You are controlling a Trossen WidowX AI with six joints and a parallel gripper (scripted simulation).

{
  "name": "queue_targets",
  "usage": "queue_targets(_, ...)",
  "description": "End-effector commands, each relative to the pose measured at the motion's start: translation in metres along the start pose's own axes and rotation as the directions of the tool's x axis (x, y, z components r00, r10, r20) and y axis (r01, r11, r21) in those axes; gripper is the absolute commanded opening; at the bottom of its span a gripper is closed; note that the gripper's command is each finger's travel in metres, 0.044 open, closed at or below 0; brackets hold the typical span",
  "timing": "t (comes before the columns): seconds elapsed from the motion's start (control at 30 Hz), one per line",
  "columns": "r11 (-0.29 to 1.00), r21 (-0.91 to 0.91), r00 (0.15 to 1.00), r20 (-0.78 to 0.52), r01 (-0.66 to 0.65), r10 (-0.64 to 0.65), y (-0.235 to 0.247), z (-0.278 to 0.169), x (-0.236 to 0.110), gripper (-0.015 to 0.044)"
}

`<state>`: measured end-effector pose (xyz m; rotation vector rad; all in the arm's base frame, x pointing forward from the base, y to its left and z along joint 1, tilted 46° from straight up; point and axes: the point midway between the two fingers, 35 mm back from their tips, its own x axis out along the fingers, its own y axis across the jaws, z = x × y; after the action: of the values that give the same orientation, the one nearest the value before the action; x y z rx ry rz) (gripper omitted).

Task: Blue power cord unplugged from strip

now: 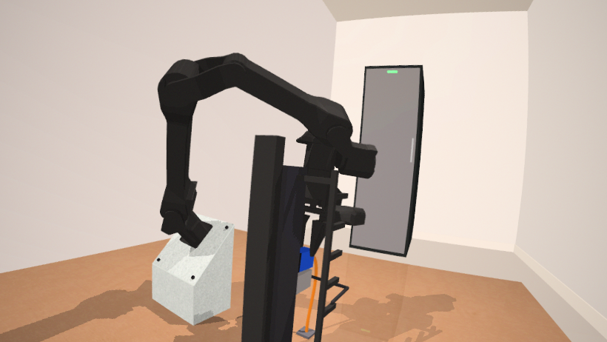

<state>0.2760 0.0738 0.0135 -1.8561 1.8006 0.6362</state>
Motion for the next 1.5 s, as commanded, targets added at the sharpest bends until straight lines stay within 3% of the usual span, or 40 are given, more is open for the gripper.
queue_targets(0.0,1.000,0.009,0.995,0.101,0.016,-0.017,-0.001,0.041,-0.015,0.0000)
queue_targets(0.13,1.000,0.009,0.995,0.101,0.016,-0.017,0.000,0.047,-0.017,0.0000)
queue_targets(0.33,1.000,0.016,0.995,0.096,0.004,-0.005,-0.001,0.036,-0.010,0.0157)
queue_targets(1.47,1.000,0.007,0.995,0.096,0.018,-0.018,0.000,0.011,-0.017,0.0160)
